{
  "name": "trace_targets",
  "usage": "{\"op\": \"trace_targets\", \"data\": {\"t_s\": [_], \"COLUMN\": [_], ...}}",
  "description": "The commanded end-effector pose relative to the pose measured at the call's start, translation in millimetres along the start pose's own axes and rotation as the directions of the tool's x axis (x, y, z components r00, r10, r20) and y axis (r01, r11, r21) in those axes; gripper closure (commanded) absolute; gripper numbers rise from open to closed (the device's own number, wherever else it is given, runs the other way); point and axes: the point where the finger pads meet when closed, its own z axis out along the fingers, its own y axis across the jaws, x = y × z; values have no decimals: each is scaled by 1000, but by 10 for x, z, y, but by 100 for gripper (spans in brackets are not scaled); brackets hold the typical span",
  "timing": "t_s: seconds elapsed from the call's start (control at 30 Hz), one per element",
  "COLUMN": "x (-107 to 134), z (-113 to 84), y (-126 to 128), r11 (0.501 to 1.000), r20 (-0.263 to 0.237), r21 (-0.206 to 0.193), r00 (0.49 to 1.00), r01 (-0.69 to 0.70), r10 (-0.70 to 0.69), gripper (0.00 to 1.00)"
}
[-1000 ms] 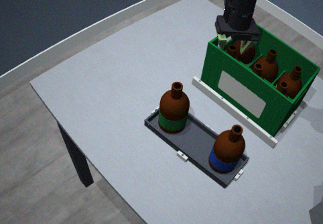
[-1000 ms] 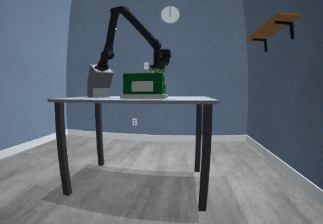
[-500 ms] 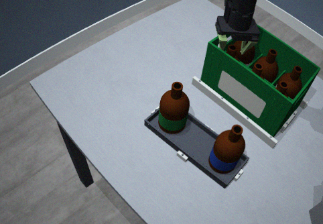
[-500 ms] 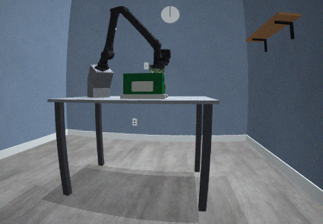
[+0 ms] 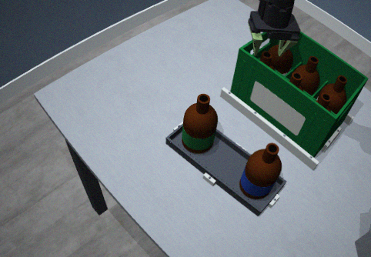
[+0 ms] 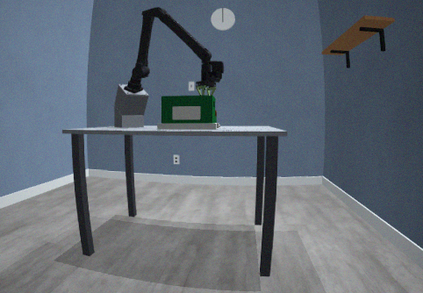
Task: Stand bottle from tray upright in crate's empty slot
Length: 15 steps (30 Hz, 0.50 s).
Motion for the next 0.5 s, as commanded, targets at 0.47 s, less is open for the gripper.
{"op": "trace_targets", "data": {"t_s": [0.47], "x": [-207], "z": [-682], "y": [127], "r11": [999], "r20": [55], "r21": [-49], "r00": [998], "r01": [-23], "r10": [26], "gripper": [39]}}
